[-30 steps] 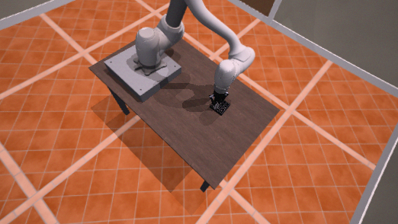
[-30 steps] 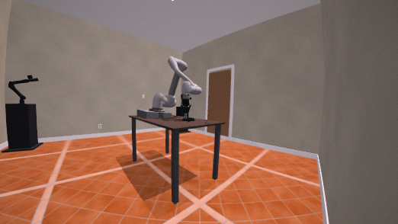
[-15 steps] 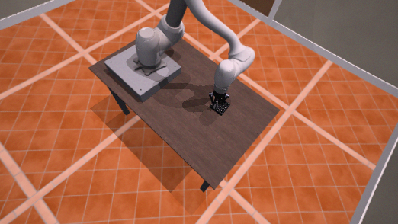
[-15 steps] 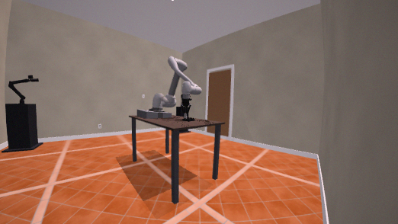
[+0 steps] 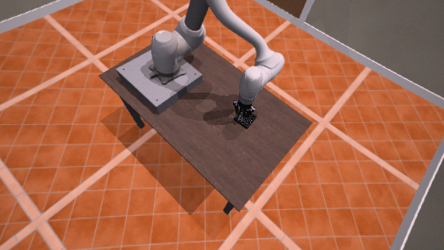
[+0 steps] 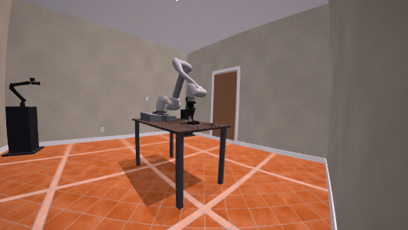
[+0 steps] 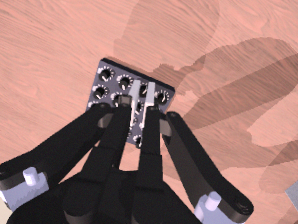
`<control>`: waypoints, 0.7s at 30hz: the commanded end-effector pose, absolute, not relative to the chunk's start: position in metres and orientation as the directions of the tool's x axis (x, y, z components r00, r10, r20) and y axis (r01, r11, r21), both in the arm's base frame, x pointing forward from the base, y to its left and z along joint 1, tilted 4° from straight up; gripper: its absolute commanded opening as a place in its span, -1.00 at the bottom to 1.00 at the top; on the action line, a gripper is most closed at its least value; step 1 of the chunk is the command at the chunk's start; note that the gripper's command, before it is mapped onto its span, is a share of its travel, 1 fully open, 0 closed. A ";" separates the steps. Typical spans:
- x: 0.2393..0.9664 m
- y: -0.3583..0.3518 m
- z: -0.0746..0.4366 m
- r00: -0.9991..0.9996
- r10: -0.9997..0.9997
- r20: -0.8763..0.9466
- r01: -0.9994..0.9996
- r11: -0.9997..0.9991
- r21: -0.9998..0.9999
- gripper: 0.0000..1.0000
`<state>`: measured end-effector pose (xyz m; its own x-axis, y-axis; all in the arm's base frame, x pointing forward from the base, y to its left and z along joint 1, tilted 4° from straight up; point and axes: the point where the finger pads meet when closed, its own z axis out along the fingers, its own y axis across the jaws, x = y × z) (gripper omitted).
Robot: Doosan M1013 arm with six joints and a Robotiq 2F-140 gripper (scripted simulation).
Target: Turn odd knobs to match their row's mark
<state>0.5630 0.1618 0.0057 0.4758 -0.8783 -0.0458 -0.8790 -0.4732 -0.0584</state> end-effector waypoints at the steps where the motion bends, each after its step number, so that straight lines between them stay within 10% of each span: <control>1: 0.563 0.162 0.006 0.405 -0.913 -0.046 -0.914 -0.403 -0.053 -0.90; 21: 0.563 0.162 0.006 0.215 -0.975 -0.055 -0.976 -0.213 -0.043 -0.90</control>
